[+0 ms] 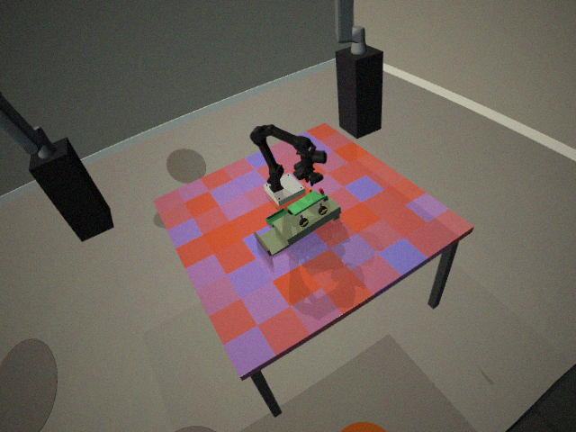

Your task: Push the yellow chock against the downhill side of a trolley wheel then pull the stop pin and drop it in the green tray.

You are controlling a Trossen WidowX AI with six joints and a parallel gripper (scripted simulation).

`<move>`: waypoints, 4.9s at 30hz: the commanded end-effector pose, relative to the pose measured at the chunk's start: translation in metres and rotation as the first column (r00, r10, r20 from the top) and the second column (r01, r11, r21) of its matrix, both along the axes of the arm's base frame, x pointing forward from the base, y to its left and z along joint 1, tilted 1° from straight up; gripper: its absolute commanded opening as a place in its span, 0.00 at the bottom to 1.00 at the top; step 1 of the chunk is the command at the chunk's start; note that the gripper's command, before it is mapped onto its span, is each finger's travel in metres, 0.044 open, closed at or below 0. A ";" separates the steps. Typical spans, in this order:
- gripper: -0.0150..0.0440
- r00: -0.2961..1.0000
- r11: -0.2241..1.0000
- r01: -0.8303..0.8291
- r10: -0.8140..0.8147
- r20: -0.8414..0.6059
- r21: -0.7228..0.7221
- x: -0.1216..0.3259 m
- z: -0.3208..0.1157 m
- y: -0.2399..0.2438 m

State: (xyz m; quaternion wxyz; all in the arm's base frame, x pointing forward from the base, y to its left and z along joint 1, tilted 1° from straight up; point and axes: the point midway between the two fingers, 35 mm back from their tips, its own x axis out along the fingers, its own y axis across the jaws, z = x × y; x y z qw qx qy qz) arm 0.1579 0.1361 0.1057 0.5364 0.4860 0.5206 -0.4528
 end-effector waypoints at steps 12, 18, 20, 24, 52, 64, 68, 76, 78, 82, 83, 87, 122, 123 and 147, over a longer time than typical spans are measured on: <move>0.58 1.000 1.000 0.004 -0.004 -0.012 -0.004 -0.002 -0.027 -0.001; 0.58 1.000 1.000 0.004 -0.004 -0.012 -0.004 -0.002 -0.037 -0.001; 0.58 1.000 1.000 0.004 -0.004 -0.012 -0.004 -0.001 -0.040 -0.001; 0.58 1.000 1.000 0.004 -0.004 -0.012 -0.004 -0.002 -0.046 -0.001; 0.58 1.000 1.000 0.004 -0.004 -0.012 -0.004 -0.001 -0.070 -0.001; 0.49 1.000 1.000 0.002 -0.002 -0.004 -0.003 0.001 -0.073 0.000; 0.38 1.000 1.000 0.002 -0.002 -0.004 -0.003 0.001 -0.073 0.000; 0.25 1.000 1.000 0.002 -0.002 -0.004 -0.003 0.001 -0.072 0.000; 0.25 1.000 1.000 0.003 -0.003 -0.006 -0.003 0.001 -0.067 0.000; 0.25 1.000 1.000 0.004 -0.004 -0.012 -0.004 -0.001 -0.051 -0.002; 0.25 1.000 1.000 0.004 -0.004 -0.012 -0.004 -0.002 -0.049 -0.002; 0.25 1.000 1.000 0.004 -0.004 -0.012 -0.004 -0.003 -0.036 -0.003; 0.25 1.000 1.000 0.004 -0.004 -0.012 -0.004 -0.006 0.071 -0.003; 0.25 1.000 1.000 0.004 -0.004 -0.012 -0.004 -0.006 0.072 -0.003; 0.25 0.833 0.833 -0.553 0.553 -0.008 -0.027 -0.006 0.072 -0.003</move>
